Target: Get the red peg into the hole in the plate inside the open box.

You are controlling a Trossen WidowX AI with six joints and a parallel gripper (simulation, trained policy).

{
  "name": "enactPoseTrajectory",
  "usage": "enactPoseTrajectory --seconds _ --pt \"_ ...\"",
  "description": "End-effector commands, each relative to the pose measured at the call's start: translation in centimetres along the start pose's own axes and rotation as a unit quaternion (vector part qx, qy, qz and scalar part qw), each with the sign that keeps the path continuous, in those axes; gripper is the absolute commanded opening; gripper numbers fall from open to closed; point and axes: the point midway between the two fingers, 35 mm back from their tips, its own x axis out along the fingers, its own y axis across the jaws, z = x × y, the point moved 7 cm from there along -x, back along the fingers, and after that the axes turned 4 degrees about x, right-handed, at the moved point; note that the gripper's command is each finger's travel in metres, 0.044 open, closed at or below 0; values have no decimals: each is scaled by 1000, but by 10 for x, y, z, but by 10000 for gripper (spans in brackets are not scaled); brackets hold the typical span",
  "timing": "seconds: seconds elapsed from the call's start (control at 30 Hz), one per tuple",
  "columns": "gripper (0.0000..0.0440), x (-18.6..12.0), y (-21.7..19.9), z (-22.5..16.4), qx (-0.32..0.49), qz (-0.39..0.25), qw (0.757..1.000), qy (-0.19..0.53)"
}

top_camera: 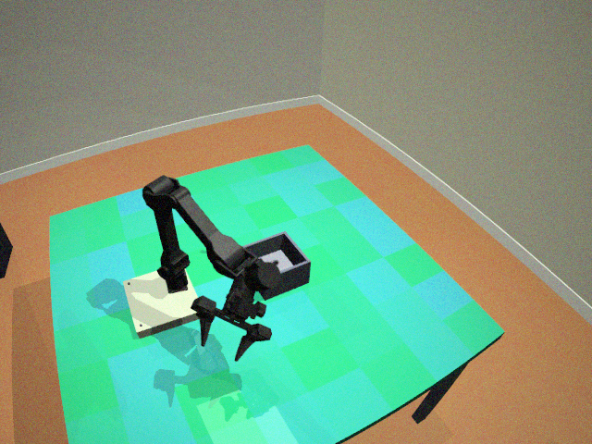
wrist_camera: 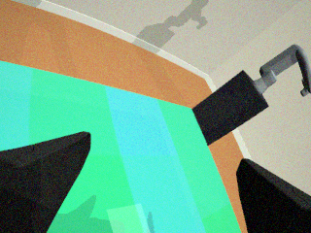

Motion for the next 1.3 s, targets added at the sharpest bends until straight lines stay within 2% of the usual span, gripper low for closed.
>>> enactPoseTrajectory --seconds 0.0,0.03,0.23,0.6,0.97,1.27 --pt "423 -2 2 4 4 11 1000 -3" --pt "440 -6 5 7 8 24 1000 -6" --pt "440 -40 20 33 31 114 993 -32" --pt "439 -139 32 46 31 299 952 -52" --pt "440 -238 13 13 -3 463 886 -9" --pt "440 -294 -21 -38 -51 548 832 68"
